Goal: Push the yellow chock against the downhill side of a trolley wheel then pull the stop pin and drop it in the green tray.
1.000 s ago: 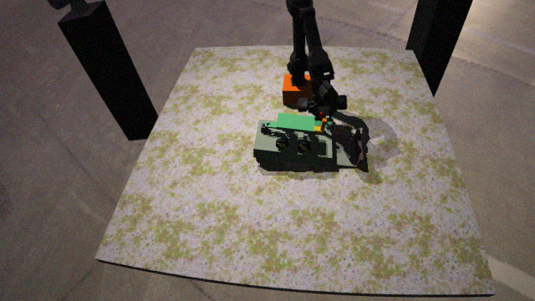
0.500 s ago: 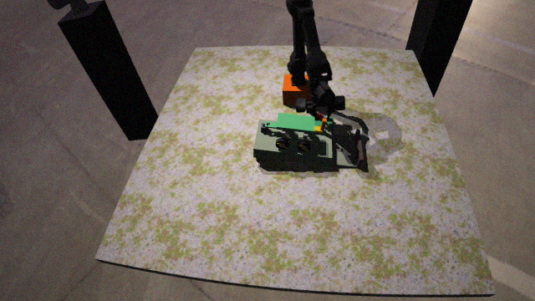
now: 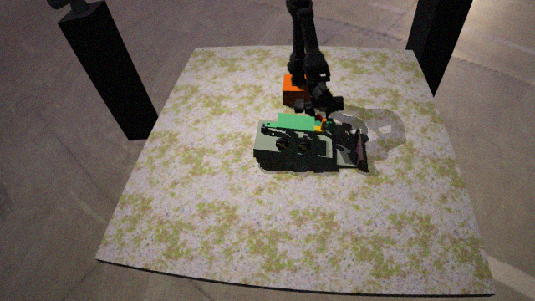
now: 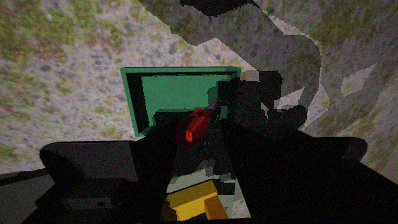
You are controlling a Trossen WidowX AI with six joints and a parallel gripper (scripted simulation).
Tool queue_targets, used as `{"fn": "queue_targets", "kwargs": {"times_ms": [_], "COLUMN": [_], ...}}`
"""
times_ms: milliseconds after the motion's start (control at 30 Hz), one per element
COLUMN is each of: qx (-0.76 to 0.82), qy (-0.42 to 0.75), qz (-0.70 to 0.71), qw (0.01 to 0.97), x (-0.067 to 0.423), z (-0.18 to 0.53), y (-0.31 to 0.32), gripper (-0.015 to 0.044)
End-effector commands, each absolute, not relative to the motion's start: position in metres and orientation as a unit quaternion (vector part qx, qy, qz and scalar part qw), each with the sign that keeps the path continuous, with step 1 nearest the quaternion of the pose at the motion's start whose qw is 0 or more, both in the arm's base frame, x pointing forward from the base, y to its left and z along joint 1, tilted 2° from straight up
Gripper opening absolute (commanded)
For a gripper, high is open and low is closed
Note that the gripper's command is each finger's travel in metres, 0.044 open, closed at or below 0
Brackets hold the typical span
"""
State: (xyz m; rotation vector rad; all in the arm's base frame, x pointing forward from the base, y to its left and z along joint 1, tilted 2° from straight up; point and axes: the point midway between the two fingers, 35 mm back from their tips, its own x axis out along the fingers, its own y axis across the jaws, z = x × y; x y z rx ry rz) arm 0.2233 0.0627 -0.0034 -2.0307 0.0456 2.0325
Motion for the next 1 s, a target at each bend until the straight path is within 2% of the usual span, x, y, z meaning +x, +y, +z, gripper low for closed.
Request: {"fn": "queue_targets", "kwargs": {"times_ms": [0,967], "qx": [-0.698,-0.698], "qy": [0.014,0.014], "qz": [0.704,0.704], "qw": [0.133,0.133], "x": [0.221,0.221], "z": [-0.006,-0.012], "y": [0.062,0.051], "gripper": [0.019,0.019]}}
